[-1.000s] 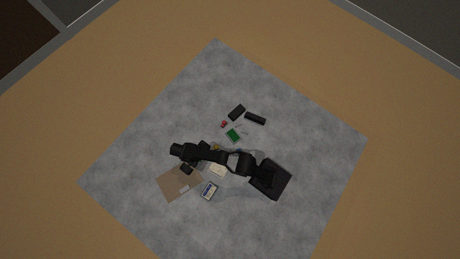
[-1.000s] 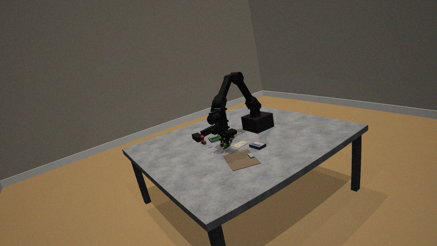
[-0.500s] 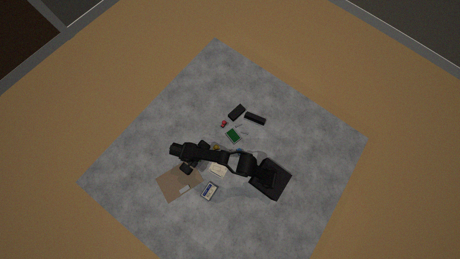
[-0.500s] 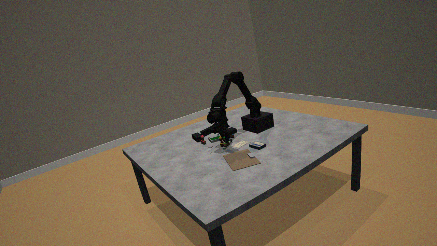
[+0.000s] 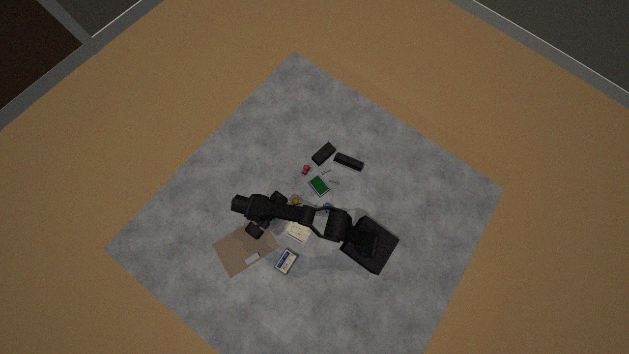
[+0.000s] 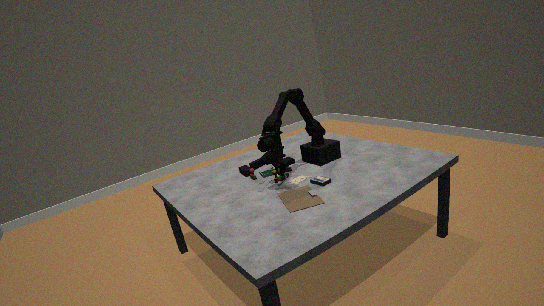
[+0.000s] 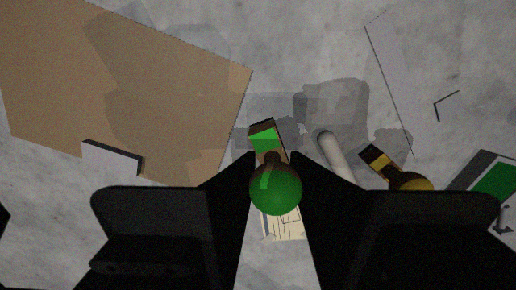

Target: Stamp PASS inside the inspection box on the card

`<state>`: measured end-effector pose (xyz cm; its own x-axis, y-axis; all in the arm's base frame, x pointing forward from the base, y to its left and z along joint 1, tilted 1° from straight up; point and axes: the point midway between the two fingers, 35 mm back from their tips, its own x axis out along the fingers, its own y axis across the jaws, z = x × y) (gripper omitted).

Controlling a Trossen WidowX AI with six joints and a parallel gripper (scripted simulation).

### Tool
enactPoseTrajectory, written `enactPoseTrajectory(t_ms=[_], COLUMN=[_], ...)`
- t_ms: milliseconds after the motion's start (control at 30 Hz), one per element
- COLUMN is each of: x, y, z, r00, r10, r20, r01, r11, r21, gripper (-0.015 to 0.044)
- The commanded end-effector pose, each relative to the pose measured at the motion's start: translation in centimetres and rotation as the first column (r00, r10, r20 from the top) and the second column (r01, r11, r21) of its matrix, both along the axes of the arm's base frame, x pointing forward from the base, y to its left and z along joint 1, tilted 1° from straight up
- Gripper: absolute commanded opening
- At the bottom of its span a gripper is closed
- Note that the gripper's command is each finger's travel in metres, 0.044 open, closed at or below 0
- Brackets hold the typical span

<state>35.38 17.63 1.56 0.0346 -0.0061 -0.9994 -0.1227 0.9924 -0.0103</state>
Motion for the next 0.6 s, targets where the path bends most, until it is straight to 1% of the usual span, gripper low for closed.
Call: enactPoseTrajectory(t_ms=[0, 567], x=[0.02, -0.06], y=[-0.04, -0.06], z=[0.33, 1.17], r00=[1.000, 1.000], r10=[-0.004, -0.004], r20=[0.003, 0.003], r01=[0.004, 0.004], r11=[1.000, 1.000], r21=[-0.004, -0.004], gripper=[0.0000, 0.0000])
